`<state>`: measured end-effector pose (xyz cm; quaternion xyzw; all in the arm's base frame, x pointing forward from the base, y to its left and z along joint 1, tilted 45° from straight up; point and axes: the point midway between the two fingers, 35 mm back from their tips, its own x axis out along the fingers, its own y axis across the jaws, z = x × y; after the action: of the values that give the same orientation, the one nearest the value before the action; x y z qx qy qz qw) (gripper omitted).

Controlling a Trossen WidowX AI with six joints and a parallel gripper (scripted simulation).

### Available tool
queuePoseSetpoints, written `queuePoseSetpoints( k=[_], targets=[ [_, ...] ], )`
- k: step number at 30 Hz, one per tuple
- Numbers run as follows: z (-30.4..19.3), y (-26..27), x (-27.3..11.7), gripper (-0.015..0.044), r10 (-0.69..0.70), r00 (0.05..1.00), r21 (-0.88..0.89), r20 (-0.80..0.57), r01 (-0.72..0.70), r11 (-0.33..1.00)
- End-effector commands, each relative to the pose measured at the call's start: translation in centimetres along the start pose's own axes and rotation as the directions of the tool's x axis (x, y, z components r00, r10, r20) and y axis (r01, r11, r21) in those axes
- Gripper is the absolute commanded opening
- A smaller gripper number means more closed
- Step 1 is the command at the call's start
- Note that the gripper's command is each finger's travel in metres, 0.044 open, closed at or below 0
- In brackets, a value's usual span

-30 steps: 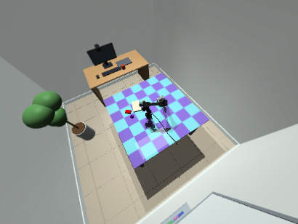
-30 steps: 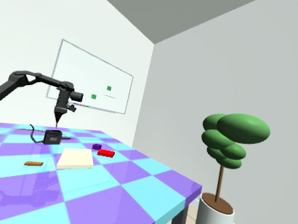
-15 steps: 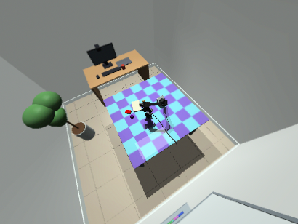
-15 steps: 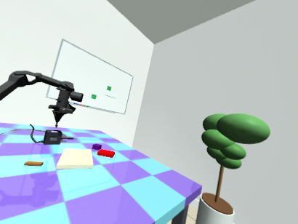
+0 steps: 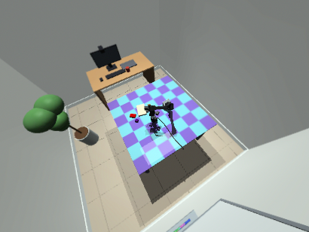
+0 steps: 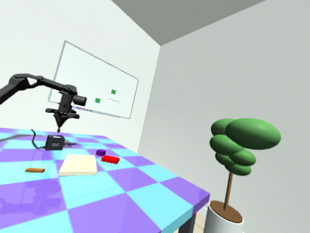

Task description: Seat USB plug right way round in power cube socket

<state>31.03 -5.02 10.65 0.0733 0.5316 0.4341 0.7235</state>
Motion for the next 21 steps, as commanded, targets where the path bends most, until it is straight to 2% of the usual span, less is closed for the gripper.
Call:
queuePoseSetpoints(
  k=[1,11,21],
  targets=[
    [-0.05,0.01,0.03,0.0000,0.001,1.000,-0.122,-0.001,-0.001,0.993],
    [-0.05,0.01,0.03,0.0000,0.001,1.000,-0.375,-0.001,-0.001,0.927],
    [-0.05,0.01,0.03,0.0000,0.001,1.000,-0.602,-0.001,-0.001,0.798]
  ],
)
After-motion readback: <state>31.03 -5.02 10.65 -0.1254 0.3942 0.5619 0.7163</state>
